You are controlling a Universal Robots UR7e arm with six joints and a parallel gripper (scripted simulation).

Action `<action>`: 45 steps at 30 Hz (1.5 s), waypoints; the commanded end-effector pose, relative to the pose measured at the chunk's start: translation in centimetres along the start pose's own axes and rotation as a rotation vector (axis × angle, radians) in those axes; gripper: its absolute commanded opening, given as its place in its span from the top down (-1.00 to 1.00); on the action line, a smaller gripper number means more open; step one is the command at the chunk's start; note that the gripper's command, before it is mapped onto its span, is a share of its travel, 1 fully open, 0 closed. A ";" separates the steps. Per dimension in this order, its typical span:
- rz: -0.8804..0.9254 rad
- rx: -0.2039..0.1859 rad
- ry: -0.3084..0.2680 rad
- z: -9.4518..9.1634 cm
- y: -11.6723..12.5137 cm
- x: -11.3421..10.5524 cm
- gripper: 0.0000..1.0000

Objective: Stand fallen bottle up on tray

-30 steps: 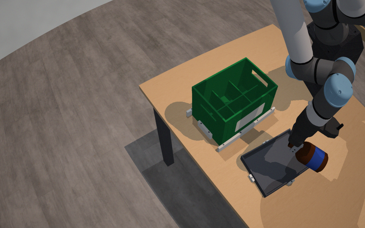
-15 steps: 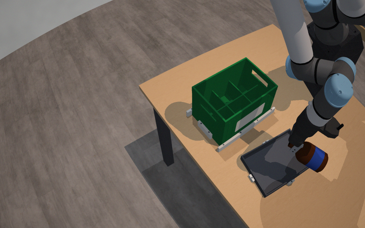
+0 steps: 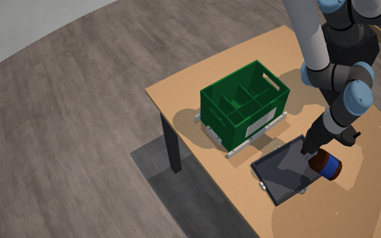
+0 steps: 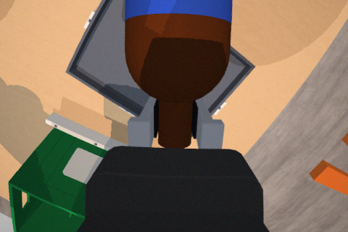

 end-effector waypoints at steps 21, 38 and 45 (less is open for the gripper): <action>0.004 0.019 -0.125 -0.2 0.3 0.2 1.00; 0.004 0.020 -0.125 -0.2 0.2 0.2 1.00; 0.004 0.020 -0.125 -0.2 0.2 0.2 1.00</action>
Point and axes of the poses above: the point where the finger pads meet when closed, its own z axis out along the fingers, its own y axis across the jaws, x = y × z, the point moved 2 cm from there along -z, back along the fingers, and after that the axes turned 12 degrees about -z, right-handed, at the moved point
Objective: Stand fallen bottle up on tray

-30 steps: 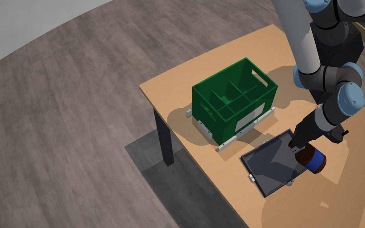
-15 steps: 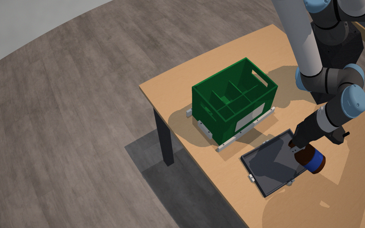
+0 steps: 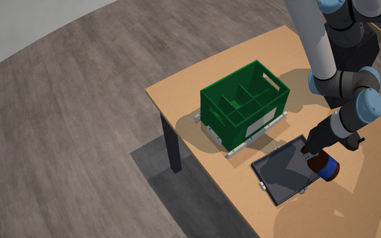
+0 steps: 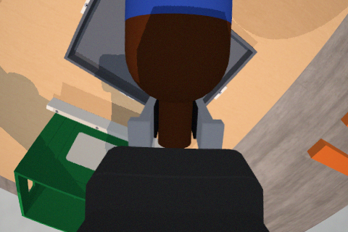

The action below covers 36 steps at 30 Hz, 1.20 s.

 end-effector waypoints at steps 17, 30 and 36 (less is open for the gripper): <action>0.002 -0.004 -0.001 -0.1 0.2 0.0 1.00; 0.002 0.004 -0.025 0.0 0.2 0.1 1.00; 0.002 0.014 -0.060 0.0 0.2 0.2 1.00</action>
Point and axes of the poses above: the point where the finger pads meet when closed, its own z axis out along the fingers, its own y axis across the jaws, x = y × z, the point moved 2 cm from there along -z, back along the fingers, and after that the axes turned 12 degrees about -z, right-handed, at the moved point
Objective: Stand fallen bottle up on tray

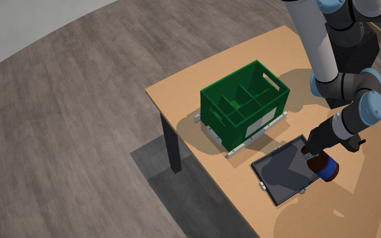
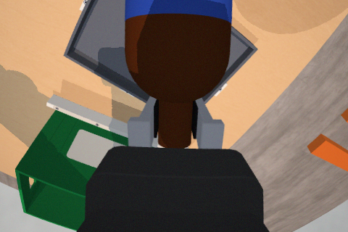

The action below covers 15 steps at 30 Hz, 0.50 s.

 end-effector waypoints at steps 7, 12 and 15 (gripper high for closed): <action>0.002 0.017 -0.080 0.0 0.2 0.2 1.00; 0.002 0.020 -0.100 -0.1 0.2 0.3 1.00; 0.002 0.022 -0.117 -0.1 0.2 0.3 1.00</action>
Point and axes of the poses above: the point where the finger pads meet when closed, its own z axis out along the fingers, its own y axis across the jaws, x = y × z, the point moved 2 cm from there along -z, back along the fingers, and after that the axes turned 12 degrees about -z, right-handed, at the moved point
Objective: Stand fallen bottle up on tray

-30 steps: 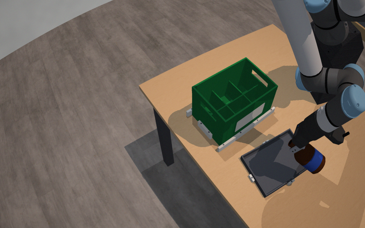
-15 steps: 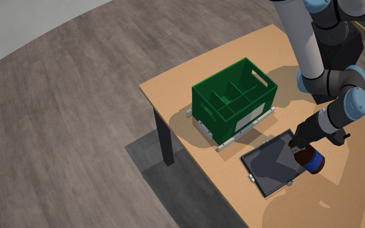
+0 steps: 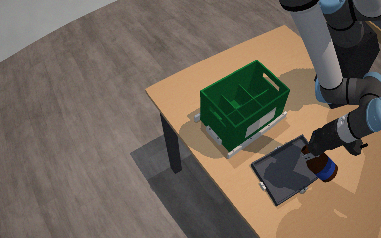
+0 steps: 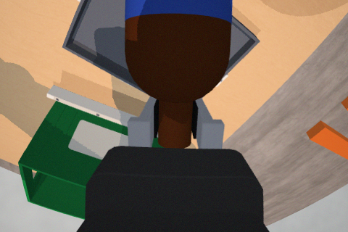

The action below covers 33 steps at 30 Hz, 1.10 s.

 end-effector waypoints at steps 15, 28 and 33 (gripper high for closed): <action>0.004 0.008 -0.062 -0.2 0.2 0.0 1.00; 0.005 0.009 -0.061 -0.1 0.2 0.0 1.00; 0.005 0.009 -0.061 -0.1 0.2 0.0 1.00</action>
Point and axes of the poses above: the point where the finger pads meet when closed, its own z axis out along the fingers, its own y axis across the jaws, x = y × z, the point moved 2 cm from there along -z, back along the fingers, and after that the axes turned 12 degrees about -z, right-handed, at the moved point
